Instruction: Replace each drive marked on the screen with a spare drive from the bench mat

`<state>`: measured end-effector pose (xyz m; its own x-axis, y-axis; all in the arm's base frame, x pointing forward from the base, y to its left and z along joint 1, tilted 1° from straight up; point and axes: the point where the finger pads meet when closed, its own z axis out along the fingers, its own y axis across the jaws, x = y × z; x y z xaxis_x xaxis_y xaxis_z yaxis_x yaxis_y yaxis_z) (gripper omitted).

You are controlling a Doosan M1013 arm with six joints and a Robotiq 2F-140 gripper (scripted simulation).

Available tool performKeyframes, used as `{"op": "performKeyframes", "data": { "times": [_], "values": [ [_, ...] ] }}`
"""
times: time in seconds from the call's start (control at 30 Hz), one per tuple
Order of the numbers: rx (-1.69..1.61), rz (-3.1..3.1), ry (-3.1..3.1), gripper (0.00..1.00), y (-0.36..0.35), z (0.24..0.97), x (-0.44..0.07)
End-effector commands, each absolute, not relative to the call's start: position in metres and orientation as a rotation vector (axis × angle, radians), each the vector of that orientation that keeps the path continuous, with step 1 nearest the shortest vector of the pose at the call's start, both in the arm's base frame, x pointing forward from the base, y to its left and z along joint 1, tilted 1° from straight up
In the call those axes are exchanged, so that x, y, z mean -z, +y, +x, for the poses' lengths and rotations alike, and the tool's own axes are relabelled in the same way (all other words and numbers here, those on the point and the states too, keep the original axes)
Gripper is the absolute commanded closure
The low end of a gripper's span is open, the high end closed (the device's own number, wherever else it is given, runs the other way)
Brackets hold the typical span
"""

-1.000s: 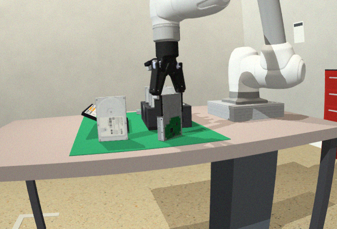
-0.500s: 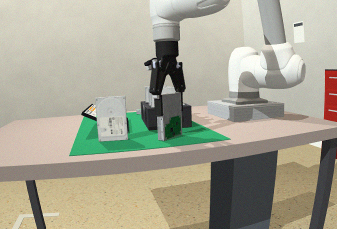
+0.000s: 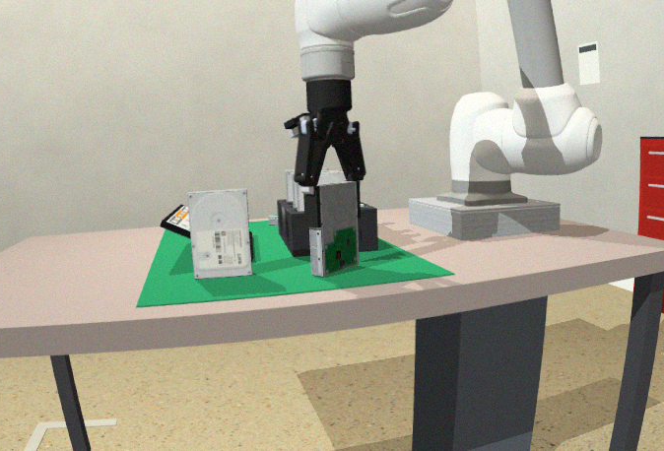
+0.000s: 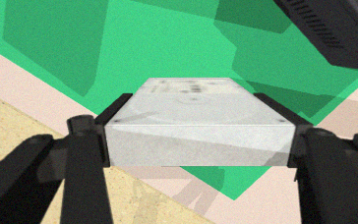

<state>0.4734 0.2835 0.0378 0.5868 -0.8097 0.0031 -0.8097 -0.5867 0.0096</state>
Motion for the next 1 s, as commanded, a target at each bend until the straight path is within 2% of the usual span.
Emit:
{"op": "performKeyframes", "data": {
  "times": [0.0,0.03,0.07,0.97],
  "values": [
    [0.002,2.79,-1.424,0.3,0.2838,0.4737,-0.0386],
    [0.002,2.79,-1.424,0.3,0.2838,0.4737,-0.0386],
    [0.002,2.79,-1.424,0.9,0.2838,0.4737,-0.0386],
    [0.002,2.79,-1.424,0.9,0.2838,0.4737,-0.0431]
  ]
}}
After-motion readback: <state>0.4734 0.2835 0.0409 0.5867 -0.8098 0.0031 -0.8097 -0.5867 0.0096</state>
